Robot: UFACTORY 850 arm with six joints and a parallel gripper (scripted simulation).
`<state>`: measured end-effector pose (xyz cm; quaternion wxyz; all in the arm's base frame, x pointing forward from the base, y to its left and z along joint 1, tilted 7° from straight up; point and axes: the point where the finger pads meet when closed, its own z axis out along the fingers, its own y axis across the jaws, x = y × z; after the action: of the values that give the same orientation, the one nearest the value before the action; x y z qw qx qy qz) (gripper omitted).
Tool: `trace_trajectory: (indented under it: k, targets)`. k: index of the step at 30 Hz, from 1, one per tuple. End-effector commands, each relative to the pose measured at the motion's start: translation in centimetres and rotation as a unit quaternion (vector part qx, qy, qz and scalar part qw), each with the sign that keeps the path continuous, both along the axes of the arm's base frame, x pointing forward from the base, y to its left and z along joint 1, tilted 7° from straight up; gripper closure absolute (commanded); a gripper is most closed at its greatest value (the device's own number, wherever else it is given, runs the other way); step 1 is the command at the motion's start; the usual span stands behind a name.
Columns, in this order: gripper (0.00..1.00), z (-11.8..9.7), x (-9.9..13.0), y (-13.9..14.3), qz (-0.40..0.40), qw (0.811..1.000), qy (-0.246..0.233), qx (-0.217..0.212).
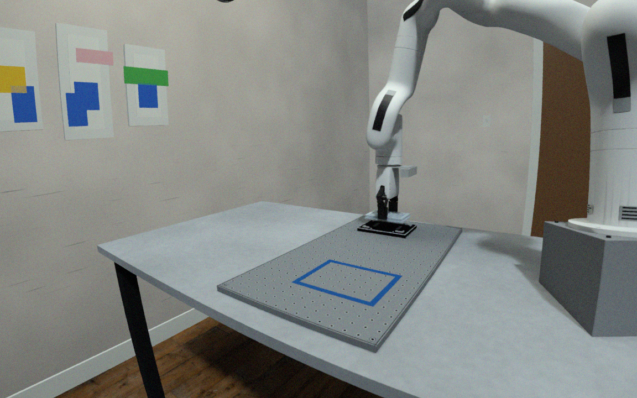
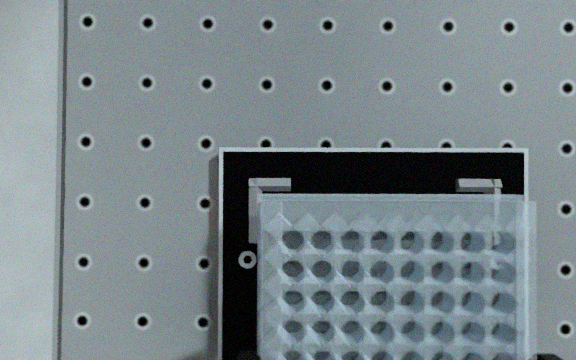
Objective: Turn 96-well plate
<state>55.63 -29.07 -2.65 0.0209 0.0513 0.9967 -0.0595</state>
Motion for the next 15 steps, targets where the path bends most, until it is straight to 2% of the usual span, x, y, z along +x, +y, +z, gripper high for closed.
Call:
trace_trajectory:
  k: [1, 6, 15]
  targets:
    - [1.0, -0.54, 0.14, -0.13, 0.0, 1.0, -0.001, -0.001]
    - [1.0, -1.33, 0.17, -0.22, 0.0, 1.0, -0.001, -0.001]
    - [1.0, -1.33, 0.17, -0.22, 0.0, 1.0, -0.001, -0.001]
